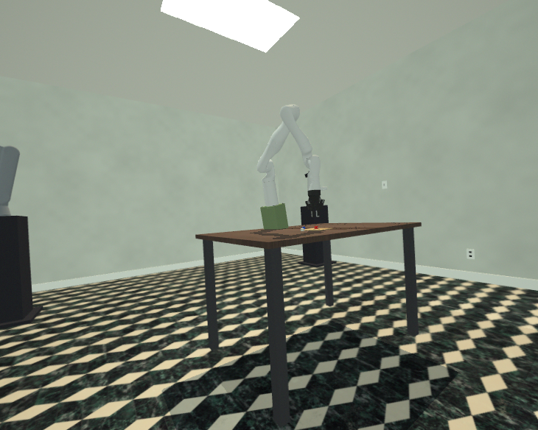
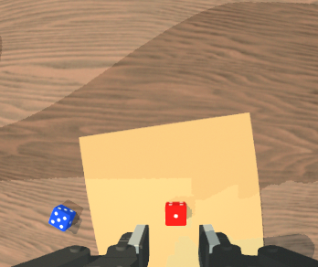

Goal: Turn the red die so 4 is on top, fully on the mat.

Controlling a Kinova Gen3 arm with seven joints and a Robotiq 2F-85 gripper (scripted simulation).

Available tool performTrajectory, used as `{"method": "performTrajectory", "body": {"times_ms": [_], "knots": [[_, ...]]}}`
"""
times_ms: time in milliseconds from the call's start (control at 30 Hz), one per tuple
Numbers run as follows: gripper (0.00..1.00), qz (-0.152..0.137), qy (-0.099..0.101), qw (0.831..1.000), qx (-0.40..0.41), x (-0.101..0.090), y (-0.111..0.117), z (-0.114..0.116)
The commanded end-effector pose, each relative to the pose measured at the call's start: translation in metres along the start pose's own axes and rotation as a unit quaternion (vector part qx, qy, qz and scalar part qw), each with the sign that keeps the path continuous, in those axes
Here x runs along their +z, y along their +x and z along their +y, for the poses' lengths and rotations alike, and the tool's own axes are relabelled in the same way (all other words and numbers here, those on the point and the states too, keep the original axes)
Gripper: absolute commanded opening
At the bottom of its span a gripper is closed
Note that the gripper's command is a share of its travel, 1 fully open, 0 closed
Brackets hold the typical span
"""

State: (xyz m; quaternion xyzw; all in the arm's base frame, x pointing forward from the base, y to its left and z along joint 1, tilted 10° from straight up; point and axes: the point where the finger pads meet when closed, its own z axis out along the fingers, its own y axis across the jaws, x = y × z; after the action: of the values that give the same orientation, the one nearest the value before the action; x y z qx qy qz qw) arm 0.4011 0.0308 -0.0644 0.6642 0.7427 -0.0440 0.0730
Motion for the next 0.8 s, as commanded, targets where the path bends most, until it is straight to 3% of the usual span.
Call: {"method": "performTrajectory", "body": {"times_ms": [0, 767], "knots": [[0.31, 0.0, 0.0, 1.0, 0.0, 0.002, 0.0, 0.0], [0.31, 0.0, 0.0, 1.0, 0.0, 0.03, 0.0, 0.001]]}}
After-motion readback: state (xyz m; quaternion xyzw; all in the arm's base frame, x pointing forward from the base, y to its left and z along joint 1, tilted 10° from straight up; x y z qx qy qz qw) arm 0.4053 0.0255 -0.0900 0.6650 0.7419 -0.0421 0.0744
